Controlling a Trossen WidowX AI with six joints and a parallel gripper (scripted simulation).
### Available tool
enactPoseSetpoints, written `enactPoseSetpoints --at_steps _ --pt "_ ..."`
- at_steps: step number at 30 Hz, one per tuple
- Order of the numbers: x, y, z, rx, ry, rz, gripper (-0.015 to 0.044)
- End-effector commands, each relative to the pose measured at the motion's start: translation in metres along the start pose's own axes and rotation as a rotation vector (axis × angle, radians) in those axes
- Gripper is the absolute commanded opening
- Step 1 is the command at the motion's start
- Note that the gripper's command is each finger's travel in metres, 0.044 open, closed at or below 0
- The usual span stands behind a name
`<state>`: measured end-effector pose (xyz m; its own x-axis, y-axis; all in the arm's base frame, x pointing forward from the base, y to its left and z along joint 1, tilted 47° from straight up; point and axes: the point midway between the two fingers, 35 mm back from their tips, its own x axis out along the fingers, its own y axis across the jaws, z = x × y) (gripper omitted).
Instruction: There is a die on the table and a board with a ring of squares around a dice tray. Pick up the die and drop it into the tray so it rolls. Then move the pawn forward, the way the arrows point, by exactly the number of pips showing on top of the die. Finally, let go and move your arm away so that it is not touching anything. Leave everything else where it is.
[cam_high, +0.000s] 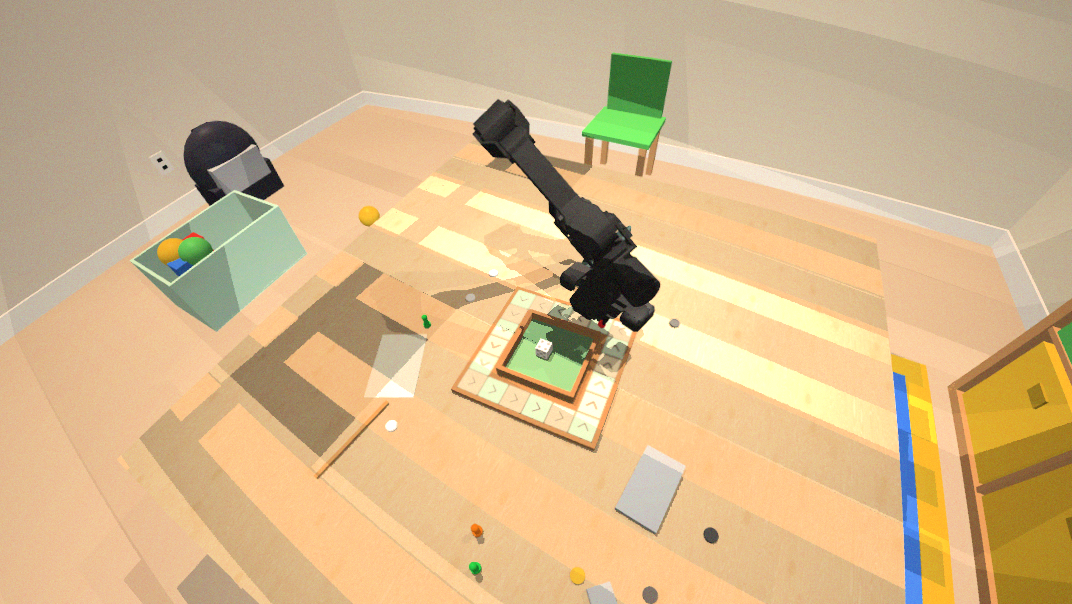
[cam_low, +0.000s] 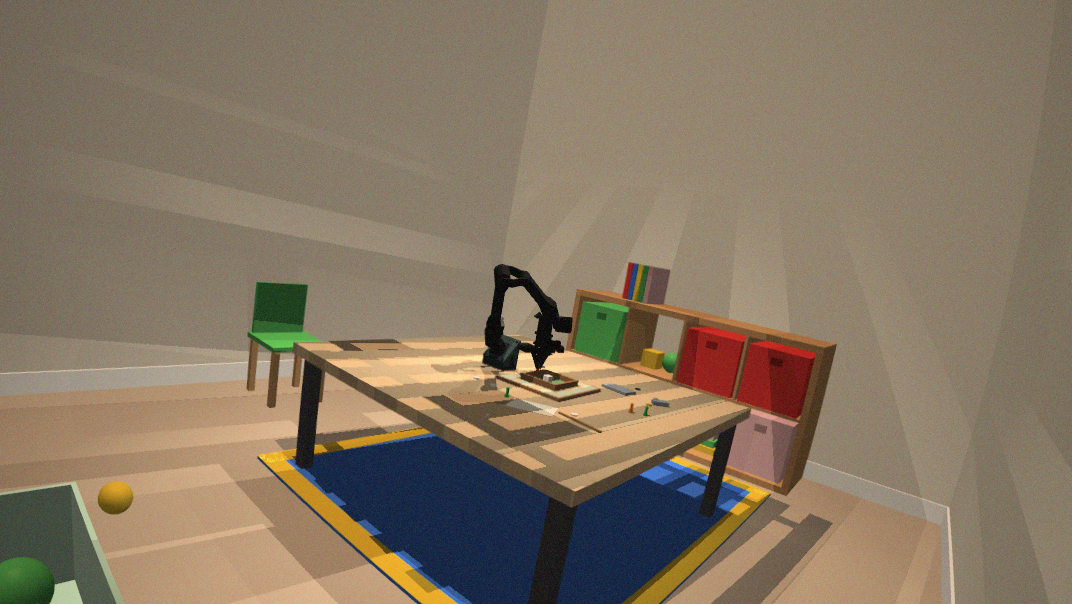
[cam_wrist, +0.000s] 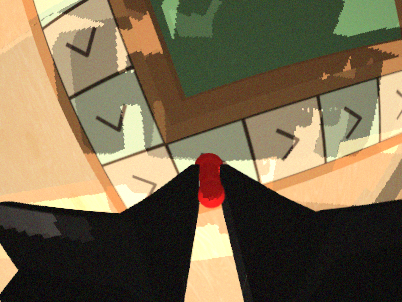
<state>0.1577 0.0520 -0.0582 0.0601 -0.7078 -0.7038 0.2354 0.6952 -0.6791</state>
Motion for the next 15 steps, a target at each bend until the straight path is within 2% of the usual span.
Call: enactPoseSetpoints --at_steps 1,11,15 --pt "0.008 -0.004 -0.003 -0.013 0.006 -0.017 0.0" --pt "-0.002 0.0 0.0 -0.001 0.001 -0.001 0.0263" --pt "-0.046 0.001 0.0 -0.013 0.007 -0.013 0.0368"
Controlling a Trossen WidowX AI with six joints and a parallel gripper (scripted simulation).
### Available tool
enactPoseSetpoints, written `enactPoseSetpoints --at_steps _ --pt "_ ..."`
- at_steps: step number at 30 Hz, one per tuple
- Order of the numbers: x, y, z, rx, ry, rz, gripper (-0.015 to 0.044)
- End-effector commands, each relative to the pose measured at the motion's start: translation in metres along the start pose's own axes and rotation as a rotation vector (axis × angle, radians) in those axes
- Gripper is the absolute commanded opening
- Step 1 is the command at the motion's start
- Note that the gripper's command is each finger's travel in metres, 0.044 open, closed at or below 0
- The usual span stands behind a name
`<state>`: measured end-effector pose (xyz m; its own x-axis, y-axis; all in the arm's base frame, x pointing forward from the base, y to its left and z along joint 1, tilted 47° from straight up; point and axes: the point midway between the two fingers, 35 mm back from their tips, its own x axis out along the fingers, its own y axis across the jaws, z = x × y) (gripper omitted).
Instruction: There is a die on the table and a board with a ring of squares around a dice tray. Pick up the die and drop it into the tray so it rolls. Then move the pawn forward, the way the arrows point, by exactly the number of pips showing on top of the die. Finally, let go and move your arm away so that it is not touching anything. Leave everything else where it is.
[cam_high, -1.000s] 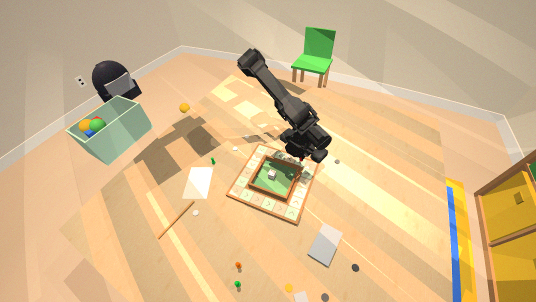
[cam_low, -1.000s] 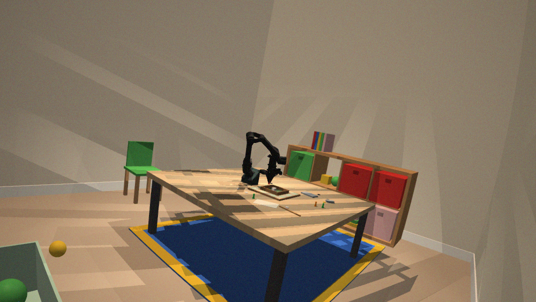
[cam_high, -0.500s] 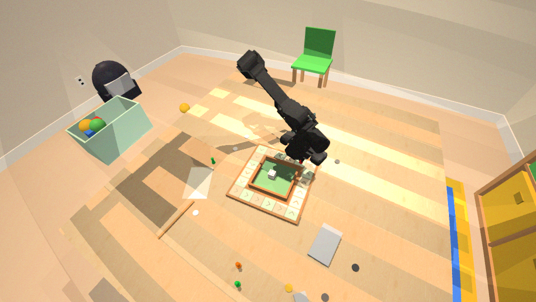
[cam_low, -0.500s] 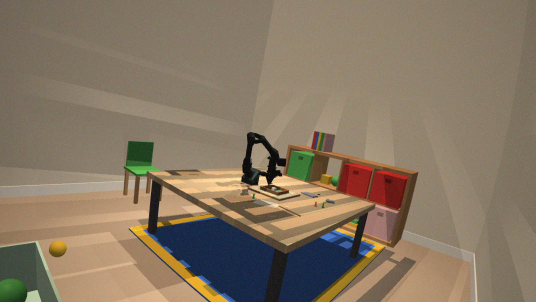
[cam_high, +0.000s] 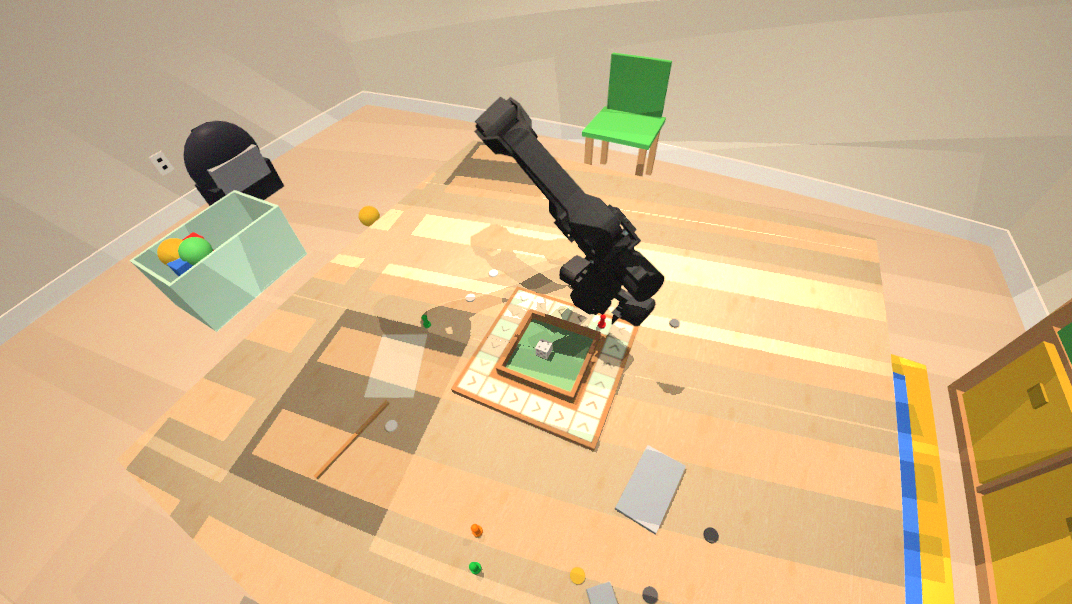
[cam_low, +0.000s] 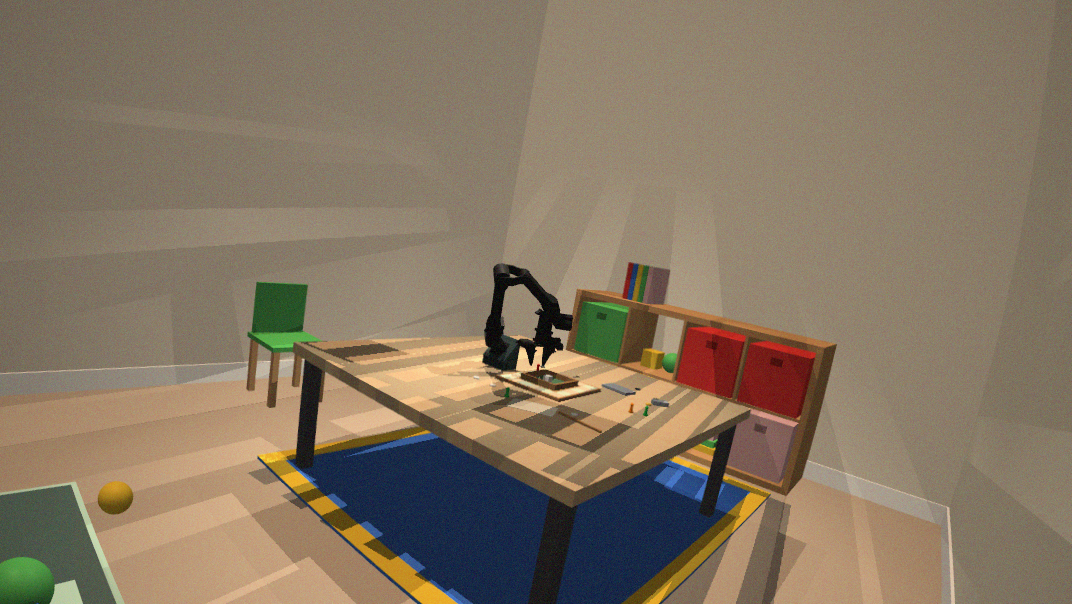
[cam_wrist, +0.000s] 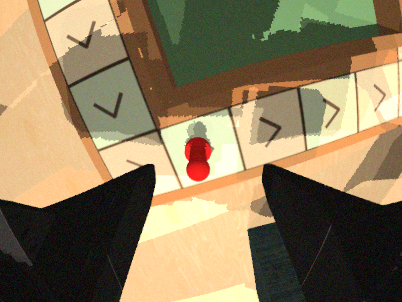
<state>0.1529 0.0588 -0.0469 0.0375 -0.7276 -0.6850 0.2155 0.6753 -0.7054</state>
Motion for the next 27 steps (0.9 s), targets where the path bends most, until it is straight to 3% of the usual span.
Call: enactPoseSetpoints --at_steps 1,3,7,14,27 --pt "-0.036 0.004 0.002 0.008 -0.009 0.017 0.0394" --pt "-0.036 0.004 0.002 0.008 -0.009 0.017 0.044" --pt "-0.042 0.003 0.004 0.0 -0.009 0.017 0.044" --pt "-0.113 -0.061 0.028 -0.272 -0.01 0.012 0.044" --pt "-0.108 -0.055 0.026 -0.243 -0.011 0.015 0.044"
